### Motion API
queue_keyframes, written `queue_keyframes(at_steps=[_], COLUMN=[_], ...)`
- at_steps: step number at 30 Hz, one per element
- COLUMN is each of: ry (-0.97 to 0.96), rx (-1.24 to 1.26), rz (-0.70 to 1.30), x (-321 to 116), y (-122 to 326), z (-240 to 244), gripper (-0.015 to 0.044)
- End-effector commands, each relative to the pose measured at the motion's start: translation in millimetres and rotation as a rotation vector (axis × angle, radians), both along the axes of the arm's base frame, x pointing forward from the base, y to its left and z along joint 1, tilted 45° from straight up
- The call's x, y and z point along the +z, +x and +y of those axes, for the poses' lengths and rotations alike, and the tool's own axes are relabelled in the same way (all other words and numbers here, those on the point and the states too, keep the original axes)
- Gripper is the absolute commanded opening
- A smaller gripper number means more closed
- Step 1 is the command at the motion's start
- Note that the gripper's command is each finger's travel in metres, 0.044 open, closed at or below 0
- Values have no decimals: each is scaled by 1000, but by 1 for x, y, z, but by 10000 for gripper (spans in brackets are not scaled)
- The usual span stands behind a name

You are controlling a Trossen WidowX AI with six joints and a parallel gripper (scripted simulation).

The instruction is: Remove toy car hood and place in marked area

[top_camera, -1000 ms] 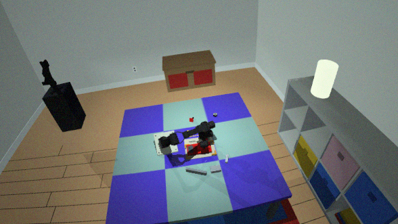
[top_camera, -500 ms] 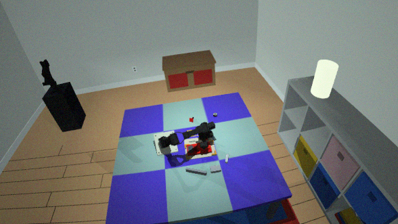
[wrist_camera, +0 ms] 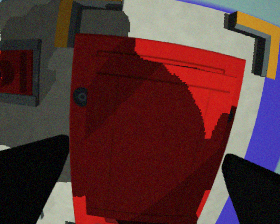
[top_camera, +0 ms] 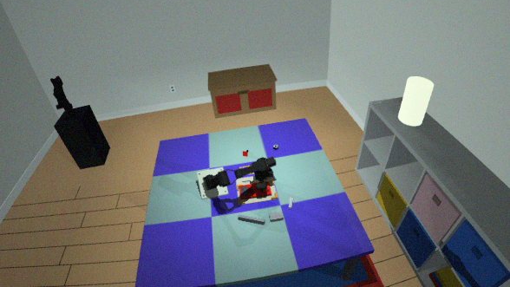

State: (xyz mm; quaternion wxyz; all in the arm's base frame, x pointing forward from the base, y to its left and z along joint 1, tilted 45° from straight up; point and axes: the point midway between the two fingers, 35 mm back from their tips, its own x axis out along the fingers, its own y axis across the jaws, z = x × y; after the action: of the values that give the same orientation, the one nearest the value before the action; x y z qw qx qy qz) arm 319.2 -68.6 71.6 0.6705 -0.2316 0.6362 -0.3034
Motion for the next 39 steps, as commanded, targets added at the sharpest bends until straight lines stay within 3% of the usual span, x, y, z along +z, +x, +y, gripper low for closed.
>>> queue_keyframes(at_steps=[1, 17, 20, 30, 39], ry=[-5, -6, -1, -1, 0], rx=[3, 3, 0, 0, 0], rz=[4, 4, 0, 0, 0], x=[-1, -7, -6, -6, -3], y=[0, 0, 0, 0, 0], z=[-3, -8, -6, -6, -3], gripper=[440, 440, 361, 295, 58])
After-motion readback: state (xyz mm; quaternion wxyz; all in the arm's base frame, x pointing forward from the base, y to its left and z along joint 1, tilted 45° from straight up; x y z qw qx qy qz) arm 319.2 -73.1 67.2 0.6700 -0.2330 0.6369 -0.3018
